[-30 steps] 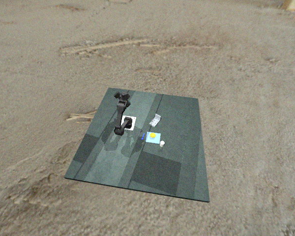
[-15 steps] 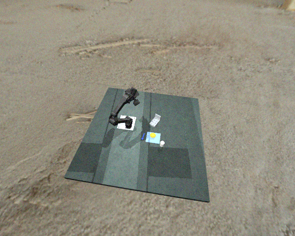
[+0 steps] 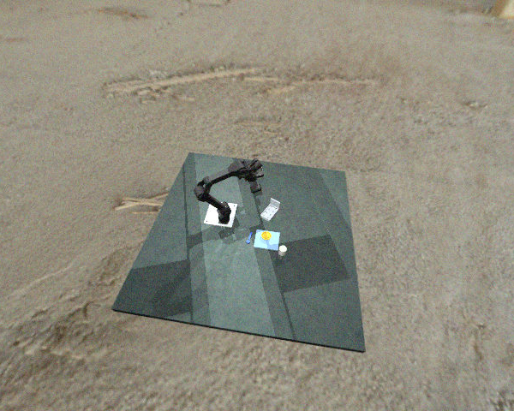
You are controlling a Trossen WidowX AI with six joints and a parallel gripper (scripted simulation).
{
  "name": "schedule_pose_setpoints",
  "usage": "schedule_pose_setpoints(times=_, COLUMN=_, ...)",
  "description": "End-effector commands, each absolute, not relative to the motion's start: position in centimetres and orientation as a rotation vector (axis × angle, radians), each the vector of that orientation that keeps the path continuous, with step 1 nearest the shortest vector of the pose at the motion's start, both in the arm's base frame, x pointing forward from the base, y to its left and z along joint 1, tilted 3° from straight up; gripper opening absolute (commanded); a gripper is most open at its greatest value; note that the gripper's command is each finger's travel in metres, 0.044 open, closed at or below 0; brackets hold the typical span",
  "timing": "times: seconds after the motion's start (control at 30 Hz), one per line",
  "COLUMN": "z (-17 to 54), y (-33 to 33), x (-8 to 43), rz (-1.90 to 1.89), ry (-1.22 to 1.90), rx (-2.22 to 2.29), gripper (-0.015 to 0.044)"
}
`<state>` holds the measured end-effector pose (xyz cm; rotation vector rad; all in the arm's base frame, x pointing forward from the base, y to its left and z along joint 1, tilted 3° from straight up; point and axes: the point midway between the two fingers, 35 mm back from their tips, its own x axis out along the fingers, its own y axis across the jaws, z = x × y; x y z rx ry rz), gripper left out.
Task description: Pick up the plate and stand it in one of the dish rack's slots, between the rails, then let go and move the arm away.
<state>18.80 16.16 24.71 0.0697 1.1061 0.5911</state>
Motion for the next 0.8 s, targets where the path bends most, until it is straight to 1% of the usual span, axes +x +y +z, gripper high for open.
schedule_pose_setpoints(times=0.0, z=22.8, y=13.9, x=22.0, rz=0.471, ry=1.141, rx=0.037, gripper=0.04)
schedule_pose_setpoints(times=0.2, z=19.3, y=8.7, x=26.4, rz=0.275, ry=1.228, rx=0.001, gripper=0.04)
schedule_pose_setpoints(times=0.37, z=16.2, y=3.4, x=28.7, rz=0.131, ry=1.32, rx=-0.017, gripper=0.04)
schedule_pose_setpoints(times=0.53, z=13.0, y=-2.5, x=29.5, rz=0.006, ry=1.431, rx=-0.019, gripper=0.04)
schedule_pose_setpoints(times=0.67, z=10.4, y=-7.3, x=28.9, rz=-0.076, ry=1.528, rx=-0.007, gripper=0.04)
schedule_pose_setpoints(times=0.77, z=9.5, y=-8.8, x=29.0, rz=-0.1, ry=1.564, rx=0.0, gripper=0.04)
